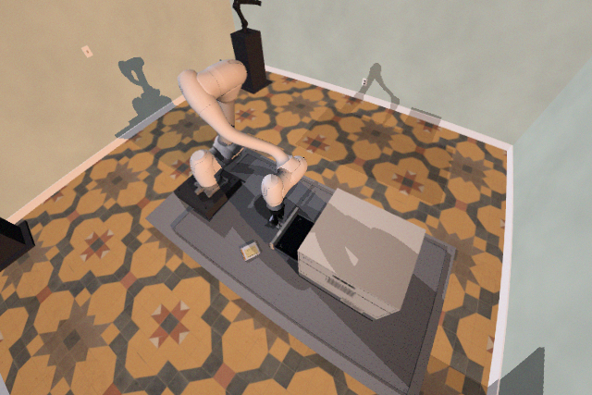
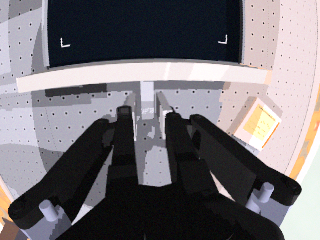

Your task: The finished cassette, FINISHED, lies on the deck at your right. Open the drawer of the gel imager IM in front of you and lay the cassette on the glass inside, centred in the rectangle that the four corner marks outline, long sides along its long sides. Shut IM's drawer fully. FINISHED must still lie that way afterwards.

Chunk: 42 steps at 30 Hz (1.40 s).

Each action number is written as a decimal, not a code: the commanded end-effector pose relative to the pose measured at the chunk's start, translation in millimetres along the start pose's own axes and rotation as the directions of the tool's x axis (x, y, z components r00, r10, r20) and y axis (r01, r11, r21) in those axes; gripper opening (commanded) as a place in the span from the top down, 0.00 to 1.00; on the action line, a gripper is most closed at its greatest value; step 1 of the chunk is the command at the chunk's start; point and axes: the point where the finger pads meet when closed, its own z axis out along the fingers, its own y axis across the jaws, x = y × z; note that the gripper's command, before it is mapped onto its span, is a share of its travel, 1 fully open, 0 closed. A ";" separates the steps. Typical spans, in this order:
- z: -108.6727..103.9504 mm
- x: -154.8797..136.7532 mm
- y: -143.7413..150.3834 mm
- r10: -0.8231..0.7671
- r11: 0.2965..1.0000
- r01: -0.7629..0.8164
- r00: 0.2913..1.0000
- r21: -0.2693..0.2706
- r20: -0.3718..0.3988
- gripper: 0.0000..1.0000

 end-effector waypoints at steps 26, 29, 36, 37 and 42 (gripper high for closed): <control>-32.1 0.0 0.0 0.000 1.000 0.000 1.000 0.000 0.000 0.76; -36.1 0.0 0.0 0.000 1.000 0.000 1.000 0.000 0.000 0.76; -42.8 0.0 0.0 0.000 1.000 0.000 1.000 0.000 0.000 0.76; -44.1 0.0 0.0 0.000 1.000 0.000 1.000 0.000 0.000 0.76; -50.8 0.0 0.0 0.000 1.000 0.000 1.000 0.000 0.000 0.76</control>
